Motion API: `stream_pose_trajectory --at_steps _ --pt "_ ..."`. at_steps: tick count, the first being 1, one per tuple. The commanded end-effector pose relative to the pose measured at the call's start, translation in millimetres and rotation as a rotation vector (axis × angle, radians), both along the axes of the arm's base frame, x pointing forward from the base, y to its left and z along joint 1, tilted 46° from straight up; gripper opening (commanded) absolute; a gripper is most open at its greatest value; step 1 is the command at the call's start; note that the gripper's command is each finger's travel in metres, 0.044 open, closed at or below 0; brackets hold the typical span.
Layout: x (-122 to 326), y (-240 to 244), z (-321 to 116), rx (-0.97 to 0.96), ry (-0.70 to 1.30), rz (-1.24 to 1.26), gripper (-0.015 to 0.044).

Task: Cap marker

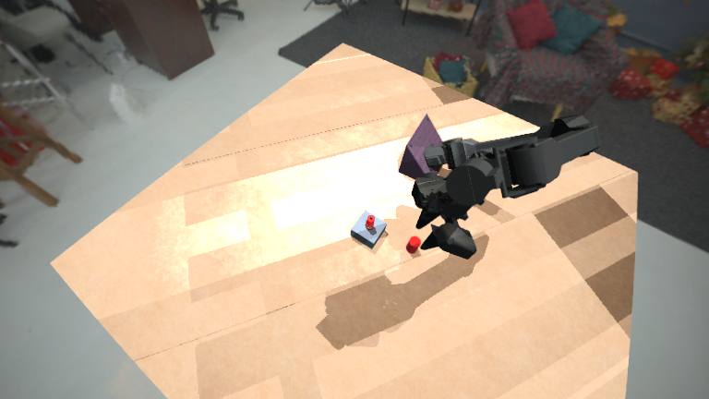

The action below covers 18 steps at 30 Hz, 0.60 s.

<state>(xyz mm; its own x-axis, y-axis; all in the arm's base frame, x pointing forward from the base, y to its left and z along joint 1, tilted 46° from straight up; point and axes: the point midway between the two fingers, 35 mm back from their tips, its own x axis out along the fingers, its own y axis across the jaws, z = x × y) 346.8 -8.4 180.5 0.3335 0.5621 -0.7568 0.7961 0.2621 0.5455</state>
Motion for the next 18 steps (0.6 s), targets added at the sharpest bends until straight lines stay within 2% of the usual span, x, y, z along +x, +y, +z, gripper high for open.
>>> stream_pose_trajectory --at_steps 1,5,12,18 --pt "-38.8 25.7 -42.0 0.080 0.246 0.115 0.0251" --pt "-72.5 43.8 -63.0 0.148 0.439 0.202 0.0251" --pt "-67.7 45.6 -64.1 0.152 0.447 0.206 0.0251" --pt "-66.8 71.0 -88.5 0.153 0.446 0.206 0.0251"
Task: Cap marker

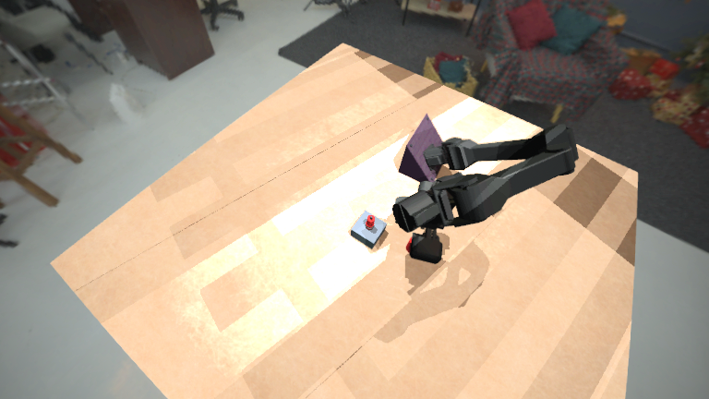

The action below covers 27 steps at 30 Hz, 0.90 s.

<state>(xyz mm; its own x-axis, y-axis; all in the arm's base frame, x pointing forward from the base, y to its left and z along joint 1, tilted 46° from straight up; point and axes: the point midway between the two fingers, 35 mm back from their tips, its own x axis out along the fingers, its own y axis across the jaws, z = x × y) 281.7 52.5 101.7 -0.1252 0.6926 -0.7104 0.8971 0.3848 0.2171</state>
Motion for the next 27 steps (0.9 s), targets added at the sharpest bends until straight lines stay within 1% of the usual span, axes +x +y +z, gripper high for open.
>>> stream_pose_trajectory --at_steps 1,27 --pt "-1.6 10.1 -9.7 0.006 0.012 -0.001 0.0251" --pt "-7.7 38.9 -39.1 0.007 0.011 -0.002 0.0251"
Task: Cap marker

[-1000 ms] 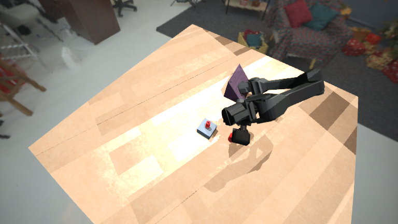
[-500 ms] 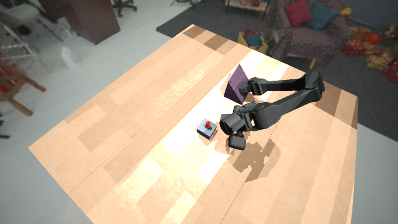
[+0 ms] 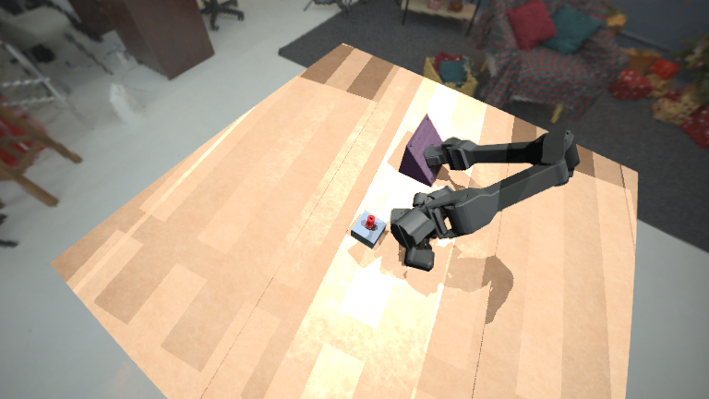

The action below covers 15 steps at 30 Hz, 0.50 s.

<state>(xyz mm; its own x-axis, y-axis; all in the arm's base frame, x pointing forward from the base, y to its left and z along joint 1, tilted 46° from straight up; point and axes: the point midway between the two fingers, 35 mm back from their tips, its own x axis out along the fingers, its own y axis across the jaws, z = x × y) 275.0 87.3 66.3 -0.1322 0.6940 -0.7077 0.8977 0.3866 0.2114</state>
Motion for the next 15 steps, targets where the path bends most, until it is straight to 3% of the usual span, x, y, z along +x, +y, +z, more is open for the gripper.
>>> stream_pose_trajectory --at_steps 1,15 --pt "-1.3 5.1 -4.8 0.004 0.004 -0.005 0.0251" --pt "-5.8 20.8 -19.8 0.007 0.004 -0.004 0.0251"
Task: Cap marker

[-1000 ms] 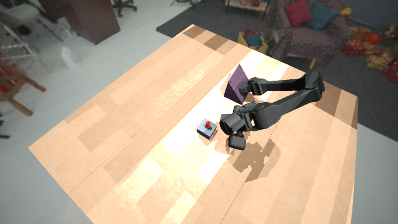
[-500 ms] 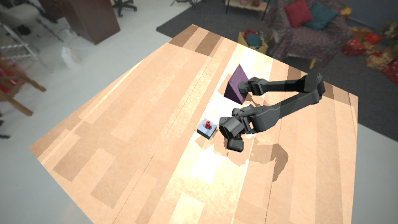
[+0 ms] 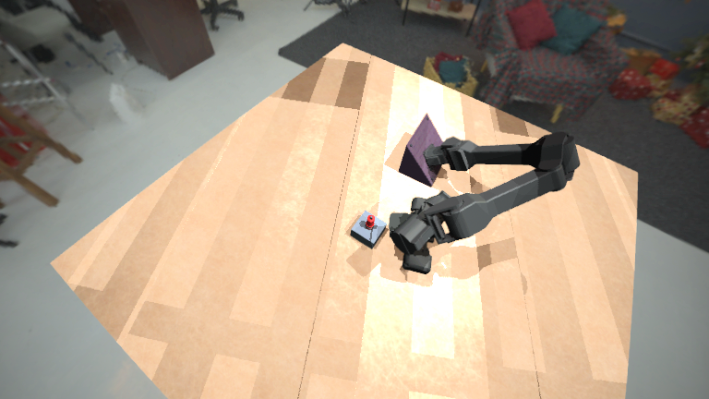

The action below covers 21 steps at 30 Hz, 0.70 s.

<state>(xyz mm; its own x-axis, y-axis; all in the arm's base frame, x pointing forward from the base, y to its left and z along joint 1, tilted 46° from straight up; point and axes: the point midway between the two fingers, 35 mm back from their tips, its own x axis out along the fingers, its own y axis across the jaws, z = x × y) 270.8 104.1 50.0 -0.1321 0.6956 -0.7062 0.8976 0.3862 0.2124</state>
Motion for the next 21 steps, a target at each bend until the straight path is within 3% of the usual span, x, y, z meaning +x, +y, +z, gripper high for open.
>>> stream_pose_trajectory --at_steps 1,3,7,16,19,21 --pt "-1.9 4.8 -4.3 0.005 0.004 -0.004 0.0251" --pt "-2.2 5.5 -4.9 0.005 0.005 -0.004 0.0251" --pt "-2.2 5.4 -5.1 0.005 0.004 -0.004 0.0146" --pt "-2.6 5.3 -5.2 0.005 0.005 -0.004 0.0086" --pt "-1.7 2.7 -2.7 0.004 0.004 -0.004 0.0007" --pt "-0.5 -1.0 0.7 0.003 0.004 -0.004 0.0000"
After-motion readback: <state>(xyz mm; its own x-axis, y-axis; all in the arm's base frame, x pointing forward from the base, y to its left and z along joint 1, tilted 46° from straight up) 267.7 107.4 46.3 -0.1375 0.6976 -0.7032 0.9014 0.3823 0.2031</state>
